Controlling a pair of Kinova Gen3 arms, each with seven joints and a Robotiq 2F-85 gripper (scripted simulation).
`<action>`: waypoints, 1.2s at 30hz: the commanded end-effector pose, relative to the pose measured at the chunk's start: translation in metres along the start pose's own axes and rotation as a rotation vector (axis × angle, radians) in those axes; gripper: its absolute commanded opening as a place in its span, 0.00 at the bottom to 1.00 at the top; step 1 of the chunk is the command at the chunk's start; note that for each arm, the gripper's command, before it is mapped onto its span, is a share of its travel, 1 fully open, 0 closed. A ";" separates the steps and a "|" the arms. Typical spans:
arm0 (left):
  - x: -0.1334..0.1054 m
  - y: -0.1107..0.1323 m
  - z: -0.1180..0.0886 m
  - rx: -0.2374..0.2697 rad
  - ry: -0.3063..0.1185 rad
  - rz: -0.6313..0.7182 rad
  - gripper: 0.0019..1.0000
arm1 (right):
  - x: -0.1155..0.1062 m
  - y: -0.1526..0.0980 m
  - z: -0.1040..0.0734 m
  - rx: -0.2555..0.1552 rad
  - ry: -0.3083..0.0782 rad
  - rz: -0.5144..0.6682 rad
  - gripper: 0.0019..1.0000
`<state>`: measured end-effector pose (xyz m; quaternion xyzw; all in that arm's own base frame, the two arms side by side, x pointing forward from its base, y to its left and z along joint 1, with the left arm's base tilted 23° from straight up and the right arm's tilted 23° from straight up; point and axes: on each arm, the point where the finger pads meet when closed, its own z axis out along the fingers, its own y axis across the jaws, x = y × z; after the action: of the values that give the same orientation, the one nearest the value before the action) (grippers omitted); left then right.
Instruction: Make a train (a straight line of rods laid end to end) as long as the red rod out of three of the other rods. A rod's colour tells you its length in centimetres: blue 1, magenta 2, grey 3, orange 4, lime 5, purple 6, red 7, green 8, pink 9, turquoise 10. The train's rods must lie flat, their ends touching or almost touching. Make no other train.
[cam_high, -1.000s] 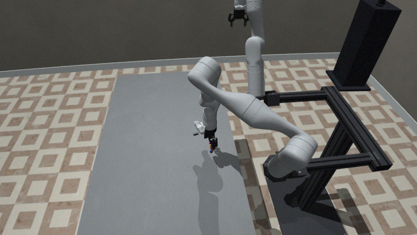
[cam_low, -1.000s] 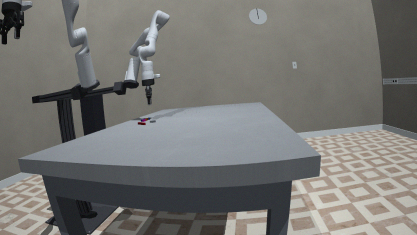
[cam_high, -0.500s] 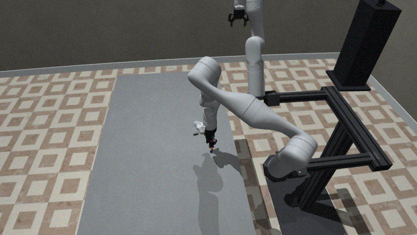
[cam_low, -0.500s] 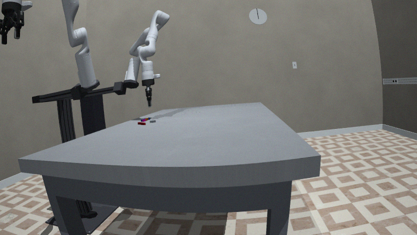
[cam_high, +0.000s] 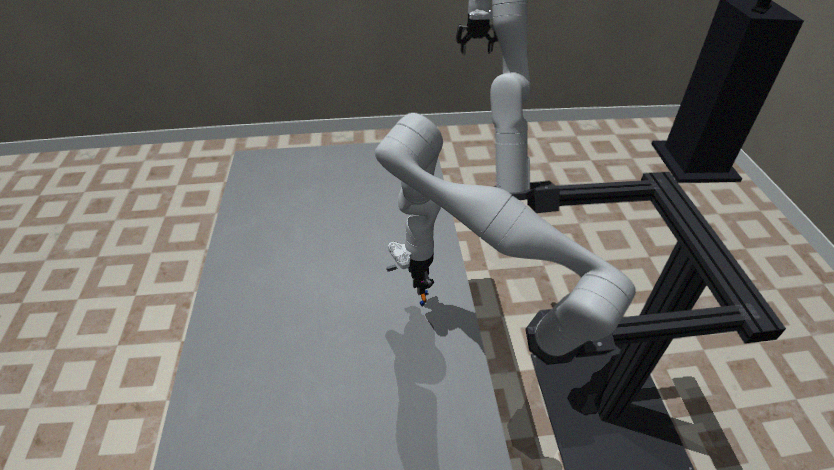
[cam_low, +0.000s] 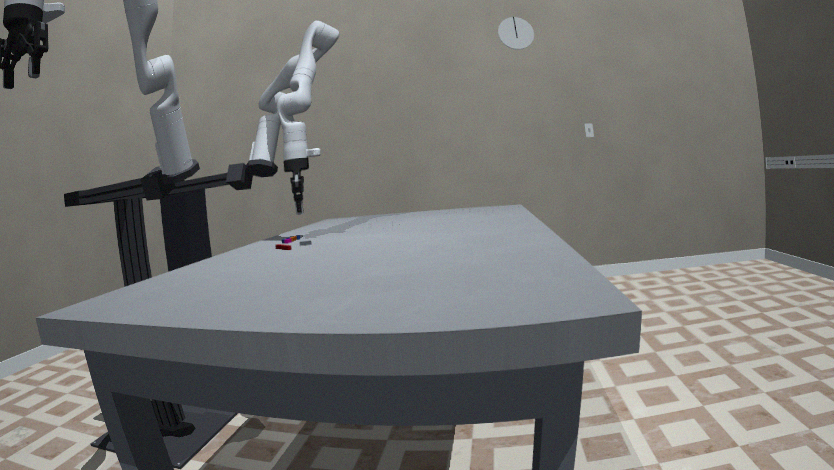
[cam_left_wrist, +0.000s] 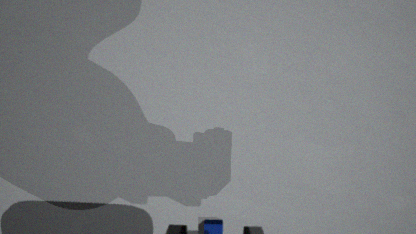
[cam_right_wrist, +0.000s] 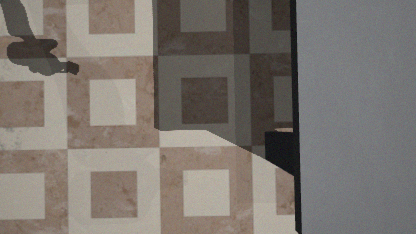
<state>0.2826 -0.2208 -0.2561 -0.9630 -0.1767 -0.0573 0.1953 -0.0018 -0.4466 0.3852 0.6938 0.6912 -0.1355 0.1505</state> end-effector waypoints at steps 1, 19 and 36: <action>0.000 0.001 0.000 -0.002 0.000 0.000 0.32 | 0.000 0.000 -0.001 0.000 -0.001 0.000 1.00; 0.000 0.000 0.012 -0.002 0.001 0.000 0.32 | 0.000 0.000 -0.001 0.000 -0.001 0.000 1.00; 0.000 0.000 0.035 -0.002 0.001 0.000 0.32 | 0.000 0.000 -0.001 0.000 -0.001 0.000 1.00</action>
<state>0.2832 -0.2076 -0.2859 -0.9630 -0.1766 -0.0575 0.1952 -0.0018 -0.4466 0.3852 0.6938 0.6912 -0.1355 0.1505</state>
